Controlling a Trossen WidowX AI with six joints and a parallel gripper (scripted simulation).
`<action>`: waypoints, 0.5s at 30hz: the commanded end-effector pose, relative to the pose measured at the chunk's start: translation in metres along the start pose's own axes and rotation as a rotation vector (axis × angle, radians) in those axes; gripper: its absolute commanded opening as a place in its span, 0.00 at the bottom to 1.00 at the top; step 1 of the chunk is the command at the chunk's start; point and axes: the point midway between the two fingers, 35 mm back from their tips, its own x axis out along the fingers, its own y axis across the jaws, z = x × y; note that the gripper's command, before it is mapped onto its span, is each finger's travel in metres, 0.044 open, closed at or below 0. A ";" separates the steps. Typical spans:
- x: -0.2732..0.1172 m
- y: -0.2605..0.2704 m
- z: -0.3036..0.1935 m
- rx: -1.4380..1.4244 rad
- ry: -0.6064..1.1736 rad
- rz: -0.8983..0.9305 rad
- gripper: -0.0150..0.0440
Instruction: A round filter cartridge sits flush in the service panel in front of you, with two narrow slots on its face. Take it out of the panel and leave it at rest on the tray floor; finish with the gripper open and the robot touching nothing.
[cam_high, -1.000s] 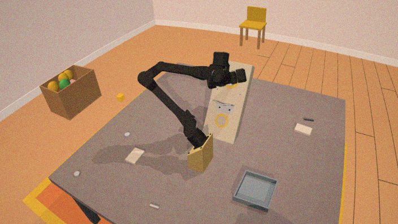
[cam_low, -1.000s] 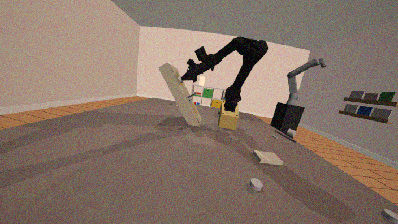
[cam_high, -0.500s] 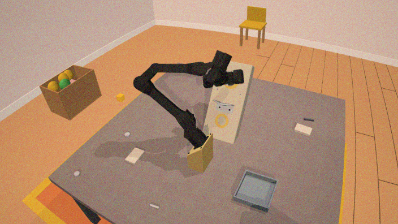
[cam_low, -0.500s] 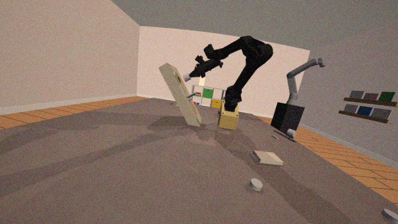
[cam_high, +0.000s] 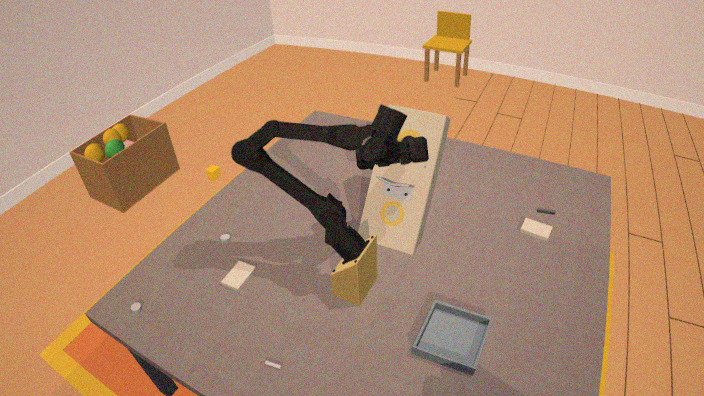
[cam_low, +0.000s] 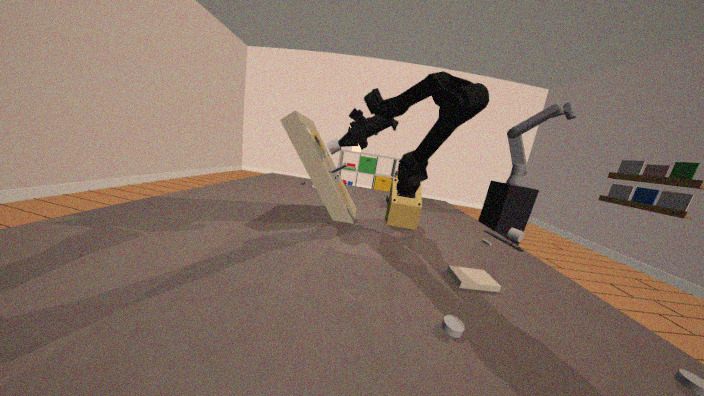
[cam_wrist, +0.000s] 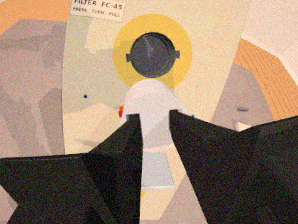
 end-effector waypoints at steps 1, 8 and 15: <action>0.001 0.005 -0.010 -0.007 -0.005 0.004 0.25; 0.004 0.014 -0.032 -0.007 -0.005 0.004 0.25; 0.004 0.011 -0.029 -0.002 0.000 0.001 0.43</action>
